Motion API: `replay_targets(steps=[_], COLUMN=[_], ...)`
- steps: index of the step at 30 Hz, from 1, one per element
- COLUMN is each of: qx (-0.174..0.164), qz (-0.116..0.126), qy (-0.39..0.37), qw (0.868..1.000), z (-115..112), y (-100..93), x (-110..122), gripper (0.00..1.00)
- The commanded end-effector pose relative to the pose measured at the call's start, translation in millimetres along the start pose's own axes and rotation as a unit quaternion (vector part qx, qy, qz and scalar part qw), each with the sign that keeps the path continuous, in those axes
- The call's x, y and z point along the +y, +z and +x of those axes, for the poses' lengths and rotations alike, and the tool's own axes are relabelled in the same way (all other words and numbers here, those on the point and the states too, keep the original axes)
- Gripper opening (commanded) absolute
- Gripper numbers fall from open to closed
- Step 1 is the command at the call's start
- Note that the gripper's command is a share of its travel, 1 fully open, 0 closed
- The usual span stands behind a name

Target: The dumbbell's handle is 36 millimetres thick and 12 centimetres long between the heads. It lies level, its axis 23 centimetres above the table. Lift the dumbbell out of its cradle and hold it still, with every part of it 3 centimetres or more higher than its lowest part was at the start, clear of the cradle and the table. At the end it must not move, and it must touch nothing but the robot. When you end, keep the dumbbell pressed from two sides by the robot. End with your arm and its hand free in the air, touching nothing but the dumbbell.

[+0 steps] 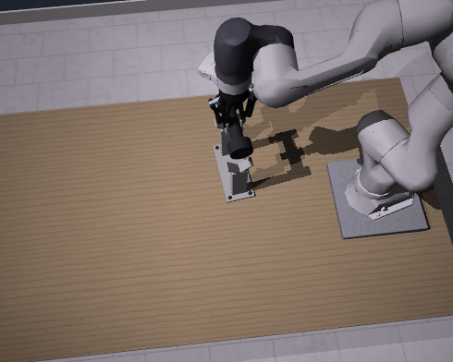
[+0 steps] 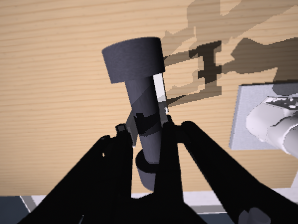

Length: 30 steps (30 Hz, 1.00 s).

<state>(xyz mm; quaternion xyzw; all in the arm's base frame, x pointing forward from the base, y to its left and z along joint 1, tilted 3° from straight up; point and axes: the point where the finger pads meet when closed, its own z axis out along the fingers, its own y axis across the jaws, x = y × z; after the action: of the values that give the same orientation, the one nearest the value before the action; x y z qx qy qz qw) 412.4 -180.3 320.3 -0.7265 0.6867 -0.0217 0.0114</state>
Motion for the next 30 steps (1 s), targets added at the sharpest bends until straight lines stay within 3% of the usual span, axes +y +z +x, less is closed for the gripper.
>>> replay_targets(steps=[1,30], qx=[-0.002,-0.002], qz=[0.002,0.002], qy=[0.002,0.002], qw=[1.000,1.000], z=[-1.0,-1.3], y=[-9.1,-18.2], x=[0.4,0.7], gripper=[0.00,0.00])
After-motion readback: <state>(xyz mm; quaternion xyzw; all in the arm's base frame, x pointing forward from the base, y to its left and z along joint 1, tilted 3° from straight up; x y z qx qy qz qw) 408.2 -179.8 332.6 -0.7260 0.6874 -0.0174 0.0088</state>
